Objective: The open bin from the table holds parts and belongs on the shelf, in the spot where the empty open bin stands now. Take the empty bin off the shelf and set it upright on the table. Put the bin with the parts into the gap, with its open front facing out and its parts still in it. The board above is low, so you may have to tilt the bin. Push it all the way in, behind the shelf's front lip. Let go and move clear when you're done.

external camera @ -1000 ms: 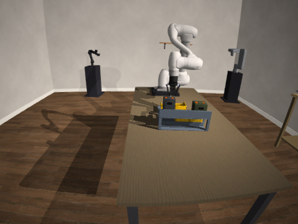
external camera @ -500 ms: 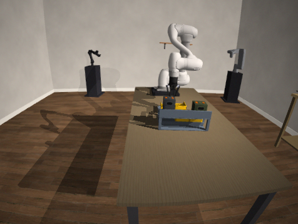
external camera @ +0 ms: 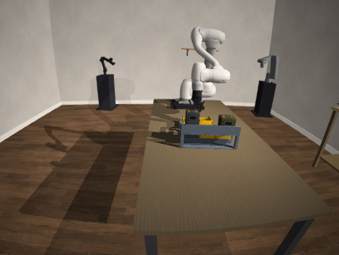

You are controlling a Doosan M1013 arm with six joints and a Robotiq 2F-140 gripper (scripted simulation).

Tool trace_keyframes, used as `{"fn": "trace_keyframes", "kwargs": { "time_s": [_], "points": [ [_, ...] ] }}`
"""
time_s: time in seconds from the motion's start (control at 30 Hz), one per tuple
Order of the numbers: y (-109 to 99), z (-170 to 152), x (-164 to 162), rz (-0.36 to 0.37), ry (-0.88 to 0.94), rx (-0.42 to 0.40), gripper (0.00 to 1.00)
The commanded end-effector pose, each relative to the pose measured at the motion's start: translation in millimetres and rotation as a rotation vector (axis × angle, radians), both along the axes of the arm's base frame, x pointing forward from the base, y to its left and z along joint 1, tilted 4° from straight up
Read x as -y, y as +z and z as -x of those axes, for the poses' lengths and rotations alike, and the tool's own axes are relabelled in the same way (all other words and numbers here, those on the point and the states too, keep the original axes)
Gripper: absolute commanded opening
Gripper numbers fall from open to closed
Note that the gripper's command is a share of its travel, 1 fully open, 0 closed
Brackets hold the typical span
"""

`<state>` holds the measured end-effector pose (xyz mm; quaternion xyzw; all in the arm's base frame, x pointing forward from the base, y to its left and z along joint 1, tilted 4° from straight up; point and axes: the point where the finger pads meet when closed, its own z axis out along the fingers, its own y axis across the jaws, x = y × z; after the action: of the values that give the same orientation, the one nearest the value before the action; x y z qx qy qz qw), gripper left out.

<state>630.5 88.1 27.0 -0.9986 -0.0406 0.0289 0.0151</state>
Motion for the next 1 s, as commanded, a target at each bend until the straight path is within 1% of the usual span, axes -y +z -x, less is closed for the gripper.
{"fn": "trace_keyframes", "kwargs": {
  "time_s": [0.0,0.4,0.97],
  "points": [
    [-2.1,0.1,-0.1,0.0,0.0,0.0,0.24],
    [-13.7,0.8,-0.4,0.0,0.0,0.0,0.24],
    [-15.0,0.9,-0.5,0.0,0.0,0.0,0.24]
  ]
}}
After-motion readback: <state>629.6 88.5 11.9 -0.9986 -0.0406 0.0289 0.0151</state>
